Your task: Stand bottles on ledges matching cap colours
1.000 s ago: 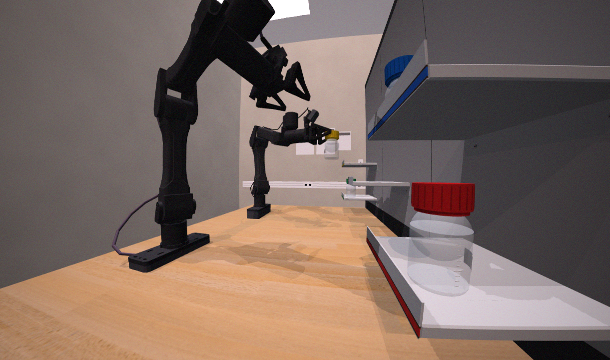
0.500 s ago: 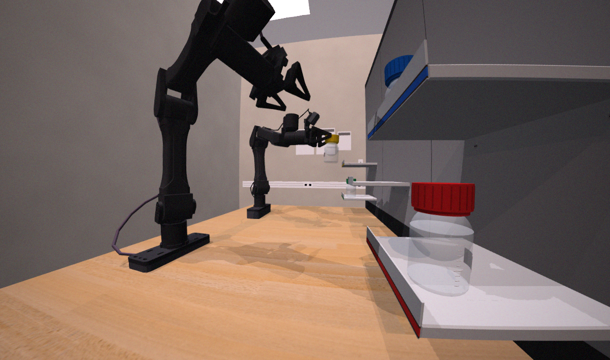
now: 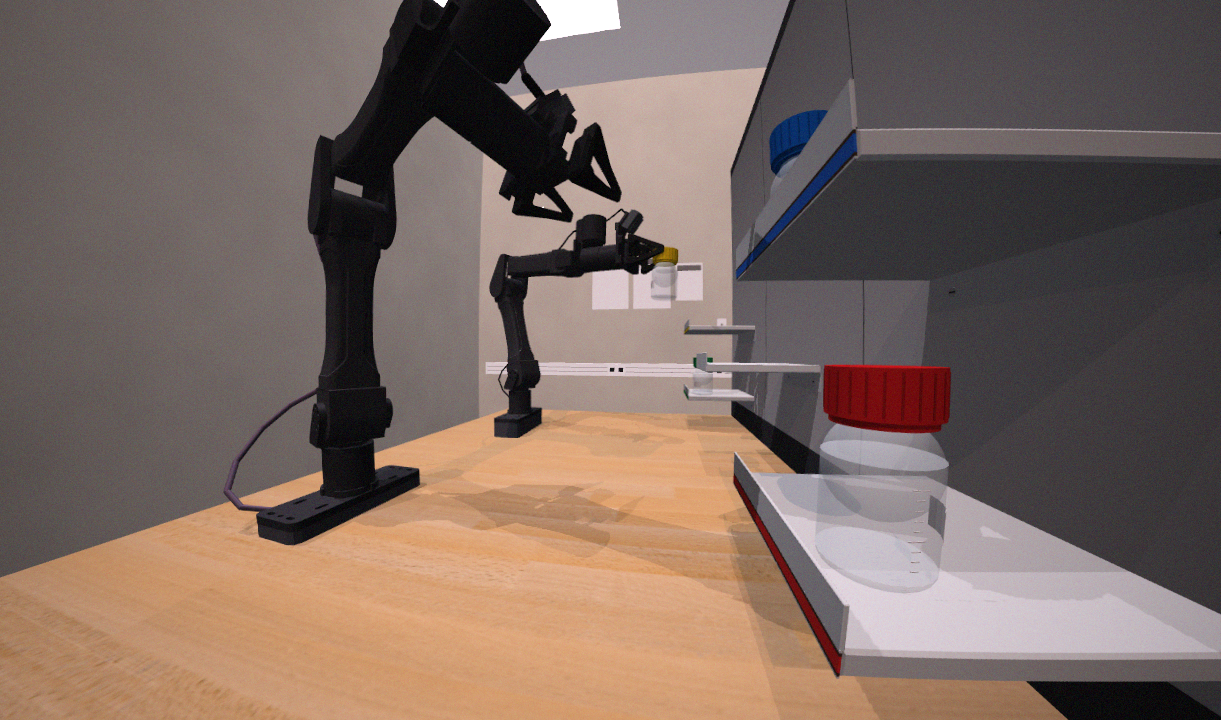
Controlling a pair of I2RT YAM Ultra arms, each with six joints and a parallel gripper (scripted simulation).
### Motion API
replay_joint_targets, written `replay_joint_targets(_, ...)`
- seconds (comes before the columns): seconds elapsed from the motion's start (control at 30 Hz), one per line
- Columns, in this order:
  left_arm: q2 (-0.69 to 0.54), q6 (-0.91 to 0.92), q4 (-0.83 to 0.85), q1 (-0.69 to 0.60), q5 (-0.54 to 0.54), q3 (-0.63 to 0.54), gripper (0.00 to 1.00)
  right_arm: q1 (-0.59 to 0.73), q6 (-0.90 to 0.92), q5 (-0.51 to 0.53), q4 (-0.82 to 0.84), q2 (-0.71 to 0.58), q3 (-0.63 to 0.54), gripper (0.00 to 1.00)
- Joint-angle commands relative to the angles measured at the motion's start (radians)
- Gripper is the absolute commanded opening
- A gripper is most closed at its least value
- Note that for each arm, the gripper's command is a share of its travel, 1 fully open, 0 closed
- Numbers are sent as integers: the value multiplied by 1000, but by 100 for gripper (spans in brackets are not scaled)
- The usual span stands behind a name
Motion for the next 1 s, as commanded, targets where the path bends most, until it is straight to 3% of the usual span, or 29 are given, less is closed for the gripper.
replay_joint_targets(0.0, -69, 0, -29, 119, 233, -8, 50, -3, -8, -20, -20, -1, 19, 89)
replay_joint_targets(0.17, -65, -8, -17, 355, 475, -11, 50, -3, -8, -20, -20, -1, 19, 89)
replay_joint_targets(0.23, -65, -8, -17, 355, 475, -11, 50, -3, -8, -20, -20, -1, 19, 89)
replay_joint_targets(0.37, -30, 2, 9, 578, 668, 23, 50, -3, -8, -20, -20, -1, 19, 89)
replay_joint_targets(0.67, 154, 11, 47, 1036, 1002, 158, 50, -3, -8, -20, -20, -1, 19, 89)
replay_joint_targets(0.97, 267, 55, -37, 1129, 1076, 284, 50, -3, -8, -20, -20, -1, 19, 89)
